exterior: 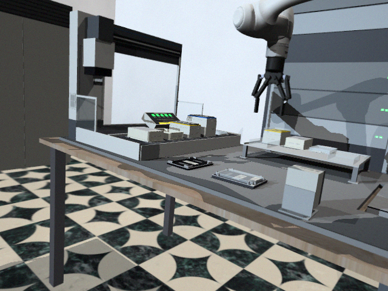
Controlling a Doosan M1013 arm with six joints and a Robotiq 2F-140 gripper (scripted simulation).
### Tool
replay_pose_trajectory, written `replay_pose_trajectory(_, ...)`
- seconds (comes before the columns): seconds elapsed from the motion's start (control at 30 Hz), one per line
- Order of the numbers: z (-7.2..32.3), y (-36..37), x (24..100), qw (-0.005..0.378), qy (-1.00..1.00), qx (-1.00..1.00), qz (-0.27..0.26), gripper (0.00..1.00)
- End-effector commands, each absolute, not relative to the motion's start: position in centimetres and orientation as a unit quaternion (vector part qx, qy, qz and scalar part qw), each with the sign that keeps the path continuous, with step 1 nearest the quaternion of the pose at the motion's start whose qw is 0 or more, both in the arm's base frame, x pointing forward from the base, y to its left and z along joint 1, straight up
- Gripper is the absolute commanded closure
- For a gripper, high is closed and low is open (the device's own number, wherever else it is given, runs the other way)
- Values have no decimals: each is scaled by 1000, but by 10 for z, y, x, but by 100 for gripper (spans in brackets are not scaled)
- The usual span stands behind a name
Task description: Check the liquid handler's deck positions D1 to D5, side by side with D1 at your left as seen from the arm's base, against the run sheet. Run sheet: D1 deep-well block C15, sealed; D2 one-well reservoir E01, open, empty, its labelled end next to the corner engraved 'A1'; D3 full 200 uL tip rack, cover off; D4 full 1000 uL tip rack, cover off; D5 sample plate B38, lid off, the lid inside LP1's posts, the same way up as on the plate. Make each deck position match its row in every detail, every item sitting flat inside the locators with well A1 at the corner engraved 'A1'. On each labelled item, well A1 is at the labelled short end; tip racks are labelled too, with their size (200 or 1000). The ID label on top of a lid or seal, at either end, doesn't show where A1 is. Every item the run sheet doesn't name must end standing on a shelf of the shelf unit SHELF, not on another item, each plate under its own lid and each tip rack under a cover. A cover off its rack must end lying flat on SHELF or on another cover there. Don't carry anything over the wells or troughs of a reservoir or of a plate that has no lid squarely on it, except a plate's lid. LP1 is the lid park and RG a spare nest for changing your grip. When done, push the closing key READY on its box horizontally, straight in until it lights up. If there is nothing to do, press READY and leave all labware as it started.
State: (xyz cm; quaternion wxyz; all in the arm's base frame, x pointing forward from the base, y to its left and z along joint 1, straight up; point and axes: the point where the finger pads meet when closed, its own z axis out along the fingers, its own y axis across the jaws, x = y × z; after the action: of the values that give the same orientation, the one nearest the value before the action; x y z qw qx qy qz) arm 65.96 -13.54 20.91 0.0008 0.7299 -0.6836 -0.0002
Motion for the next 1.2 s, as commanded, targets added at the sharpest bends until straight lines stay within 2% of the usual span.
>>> replay_pose_trajectory(0.0, 217, -135, 660, 0, -684, 730, 0, 21)
replay_pose_trajectory(1.17, 269, -135, 660, 0, -684, 730, 0, 21)
